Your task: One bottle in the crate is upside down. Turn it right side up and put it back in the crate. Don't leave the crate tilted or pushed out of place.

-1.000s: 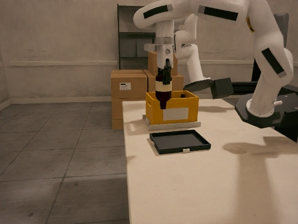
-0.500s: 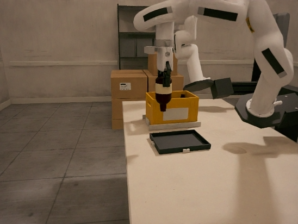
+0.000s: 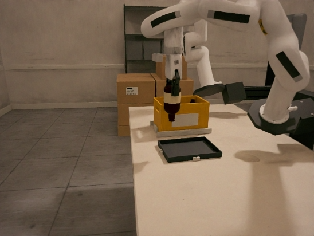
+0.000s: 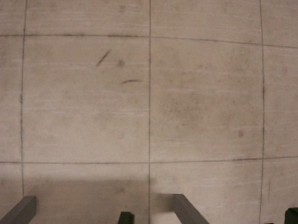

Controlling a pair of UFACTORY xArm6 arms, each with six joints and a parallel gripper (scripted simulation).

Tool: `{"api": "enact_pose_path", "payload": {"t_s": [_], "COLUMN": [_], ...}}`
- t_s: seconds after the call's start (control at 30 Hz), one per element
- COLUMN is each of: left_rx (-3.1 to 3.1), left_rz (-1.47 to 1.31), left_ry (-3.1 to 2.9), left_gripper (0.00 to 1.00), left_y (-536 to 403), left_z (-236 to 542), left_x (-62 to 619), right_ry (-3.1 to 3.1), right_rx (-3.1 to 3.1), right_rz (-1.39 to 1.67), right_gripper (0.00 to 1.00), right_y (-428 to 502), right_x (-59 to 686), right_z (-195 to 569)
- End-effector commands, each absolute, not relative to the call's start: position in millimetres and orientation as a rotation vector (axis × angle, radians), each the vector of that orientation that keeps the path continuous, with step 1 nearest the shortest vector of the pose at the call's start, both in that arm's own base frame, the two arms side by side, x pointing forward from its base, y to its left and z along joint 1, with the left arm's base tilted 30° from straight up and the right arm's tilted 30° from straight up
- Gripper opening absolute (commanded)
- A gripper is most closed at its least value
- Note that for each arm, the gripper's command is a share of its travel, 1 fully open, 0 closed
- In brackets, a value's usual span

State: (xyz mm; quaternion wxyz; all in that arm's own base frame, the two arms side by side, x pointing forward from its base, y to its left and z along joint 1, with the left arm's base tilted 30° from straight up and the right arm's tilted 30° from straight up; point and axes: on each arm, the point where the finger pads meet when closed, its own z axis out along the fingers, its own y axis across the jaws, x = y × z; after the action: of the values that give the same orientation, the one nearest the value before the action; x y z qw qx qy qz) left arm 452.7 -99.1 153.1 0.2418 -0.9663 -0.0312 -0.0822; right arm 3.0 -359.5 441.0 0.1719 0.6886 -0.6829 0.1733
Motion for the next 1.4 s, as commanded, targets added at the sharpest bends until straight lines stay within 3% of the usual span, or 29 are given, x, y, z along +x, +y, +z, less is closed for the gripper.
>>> {"api": "enact_pose_path", "payload": {"t_s": [0.0, 1.37], "left_rx": [-2.643, -2.643], "left_rz": [-0.229, -0.229], "left_ry": [-0.085, -0.085], "left_gripper": [0.76, 0.76], "left_y": [-96.3, -55.3], "left_z": [147.8, 72.9], "left_x": [454.4, 467.4], "right_ry": [-1.936, -1.936], "right_rx": [1.952, 1.952], "right_rz": [0.496, 0.496], "right_gripper": [1.0, 1.0], "right_y": [-359.6, -359.6], "right_x": [3.0, 3.0], "right_z": [443.0, 443.0]}}
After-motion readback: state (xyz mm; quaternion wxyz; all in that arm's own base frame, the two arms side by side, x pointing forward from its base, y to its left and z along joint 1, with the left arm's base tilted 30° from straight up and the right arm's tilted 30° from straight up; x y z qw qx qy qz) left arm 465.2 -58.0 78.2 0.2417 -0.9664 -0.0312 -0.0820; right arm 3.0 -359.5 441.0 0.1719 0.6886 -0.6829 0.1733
